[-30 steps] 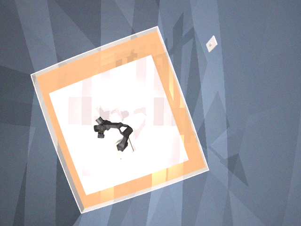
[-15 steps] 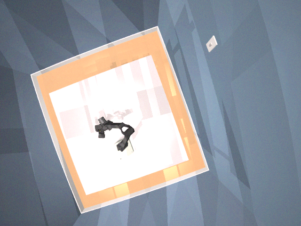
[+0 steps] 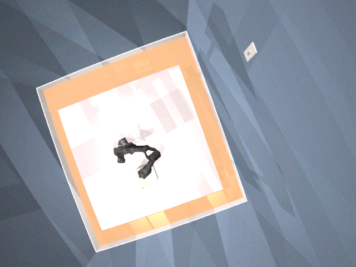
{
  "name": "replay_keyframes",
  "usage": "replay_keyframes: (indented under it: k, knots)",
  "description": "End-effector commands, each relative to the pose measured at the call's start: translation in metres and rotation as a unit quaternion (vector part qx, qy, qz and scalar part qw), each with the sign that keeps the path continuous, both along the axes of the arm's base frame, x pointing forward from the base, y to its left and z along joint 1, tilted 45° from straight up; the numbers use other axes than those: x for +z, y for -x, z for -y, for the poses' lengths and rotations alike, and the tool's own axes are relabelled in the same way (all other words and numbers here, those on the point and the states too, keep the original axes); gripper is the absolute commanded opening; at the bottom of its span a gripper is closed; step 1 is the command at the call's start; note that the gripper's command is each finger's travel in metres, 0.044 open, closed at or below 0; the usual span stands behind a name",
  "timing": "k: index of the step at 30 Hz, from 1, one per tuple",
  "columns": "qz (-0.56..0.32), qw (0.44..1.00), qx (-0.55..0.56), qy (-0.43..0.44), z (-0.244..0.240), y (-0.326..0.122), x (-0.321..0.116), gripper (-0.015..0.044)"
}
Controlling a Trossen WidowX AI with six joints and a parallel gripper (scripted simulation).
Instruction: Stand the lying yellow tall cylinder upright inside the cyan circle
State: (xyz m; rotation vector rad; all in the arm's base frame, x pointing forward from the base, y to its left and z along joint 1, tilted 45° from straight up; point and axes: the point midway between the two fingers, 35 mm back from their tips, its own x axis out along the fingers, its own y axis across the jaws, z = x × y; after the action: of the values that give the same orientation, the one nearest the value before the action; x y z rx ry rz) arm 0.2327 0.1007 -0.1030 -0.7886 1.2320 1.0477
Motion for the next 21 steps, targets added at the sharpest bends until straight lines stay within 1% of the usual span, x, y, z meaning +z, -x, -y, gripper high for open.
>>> replay_keyframes:
  k: [1,21]
  knots:
    - [0.007,1.000,0.004,-0.014,0.0002,0.0004,0.0015,0.0105]
    - [0.051,0.996,0.019,-0.075,0.0016,-0.0008,0.0093,0.0105]
